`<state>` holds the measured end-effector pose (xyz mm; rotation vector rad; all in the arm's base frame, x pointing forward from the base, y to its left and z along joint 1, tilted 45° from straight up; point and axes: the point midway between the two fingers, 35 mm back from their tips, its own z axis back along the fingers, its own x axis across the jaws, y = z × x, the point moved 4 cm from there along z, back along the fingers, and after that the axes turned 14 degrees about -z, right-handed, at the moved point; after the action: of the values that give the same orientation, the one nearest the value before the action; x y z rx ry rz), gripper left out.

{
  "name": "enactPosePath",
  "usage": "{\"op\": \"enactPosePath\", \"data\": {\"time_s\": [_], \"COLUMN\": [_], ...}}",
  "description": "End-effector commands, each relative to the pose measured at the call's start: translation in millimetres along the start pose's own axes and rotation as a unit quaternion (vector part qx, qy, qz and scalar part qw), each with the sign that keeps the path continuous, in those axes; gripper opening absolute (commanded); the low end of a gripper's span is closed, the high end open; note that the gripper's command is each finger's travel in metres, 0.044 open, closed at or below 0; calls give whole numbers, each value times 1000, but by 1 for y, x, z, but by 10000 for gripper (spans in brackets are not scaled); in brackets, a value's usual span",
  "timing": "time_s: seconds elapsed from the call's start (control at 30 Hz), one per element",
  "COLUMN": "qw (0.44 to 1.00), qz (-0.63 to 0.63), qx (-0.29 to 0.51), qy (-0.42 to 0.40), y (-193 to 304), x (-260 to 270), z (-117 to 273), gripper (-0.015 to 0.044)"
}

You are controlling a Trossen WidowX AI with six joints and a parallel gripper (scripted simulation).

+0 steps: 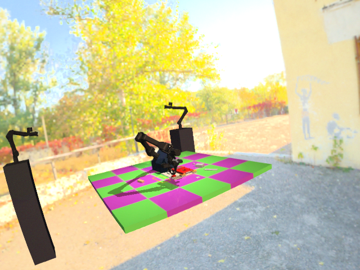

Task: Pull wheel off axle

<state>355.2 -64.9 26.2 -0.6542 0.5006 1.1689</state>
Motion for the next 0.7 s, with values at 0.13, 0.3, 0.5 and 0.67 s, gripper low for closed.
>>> {"op": "enactPosePath", "data": {"time_s": [0.13, 0.3, 0.5, 0.67], "qw": [1000, 1000, 1000, 1000], "qz": [-1, -1, -1, 0], "qx": [1, 1, 0, 0], "qy": [0, 0, 0, 0], "y": [0, 0, 0, 0], "x": [0, 0, 0, 0], "z": [0, 1, 3, 5], "gripper": [128, 0, 0, 0]}}
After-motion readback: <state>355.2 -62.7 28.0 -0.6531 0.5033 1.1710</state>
